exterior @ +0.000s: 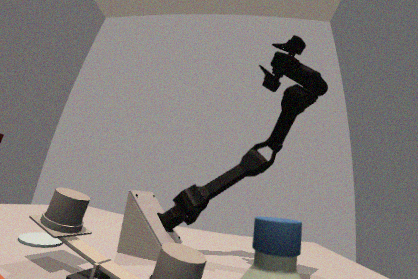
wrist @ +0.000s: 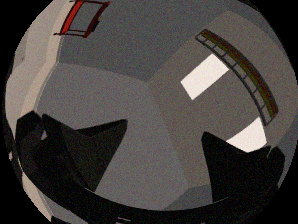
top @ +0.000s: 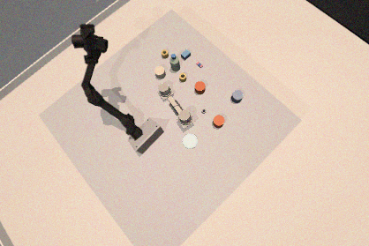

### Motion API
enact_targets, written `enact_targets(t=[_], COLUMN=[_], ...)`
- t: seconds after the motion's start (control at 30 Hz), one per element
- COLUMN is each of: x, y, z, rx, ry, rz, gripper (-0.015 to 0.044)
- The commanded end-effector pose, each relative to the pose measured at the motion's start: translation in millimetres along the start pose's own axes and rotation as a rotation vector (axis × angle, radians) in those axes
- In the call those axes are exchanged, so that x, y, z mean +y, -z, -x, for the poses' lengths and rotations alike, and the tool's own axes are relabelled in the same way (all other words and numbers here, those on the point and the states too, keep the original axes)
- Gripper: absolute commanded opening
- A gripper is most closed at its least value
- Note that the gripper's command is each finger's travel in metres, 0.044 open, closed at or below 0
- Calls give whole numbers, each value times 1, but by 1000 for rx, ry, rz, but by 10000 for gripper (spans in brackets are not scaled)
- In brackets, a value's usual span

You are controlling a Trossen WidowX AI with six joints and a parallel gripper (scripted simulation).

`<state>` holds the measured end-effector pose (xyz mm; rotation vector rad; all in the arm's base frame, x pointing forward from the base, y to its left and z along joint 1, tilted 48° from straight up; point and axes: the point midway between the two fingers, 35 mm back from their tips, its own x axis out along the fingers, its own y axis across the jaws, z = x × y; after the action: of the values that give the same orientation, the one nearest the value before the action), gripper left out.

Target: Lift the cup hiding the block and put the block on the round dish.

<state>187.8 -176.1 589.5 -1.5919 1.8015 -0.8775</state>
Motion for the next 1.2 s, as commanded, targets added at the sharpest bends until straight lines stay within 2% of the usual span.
enact_targets(t=[0.0,0.03,0.5,1.17], x=[0,-1,-18,-19], y=[0,-1,-39,-104], z=[0,-1,-14,-34], rx=[1,2,0,-117], ry=[2,8,170,321], rz=[0,1,19,58], gripper=[426,440,440,440])
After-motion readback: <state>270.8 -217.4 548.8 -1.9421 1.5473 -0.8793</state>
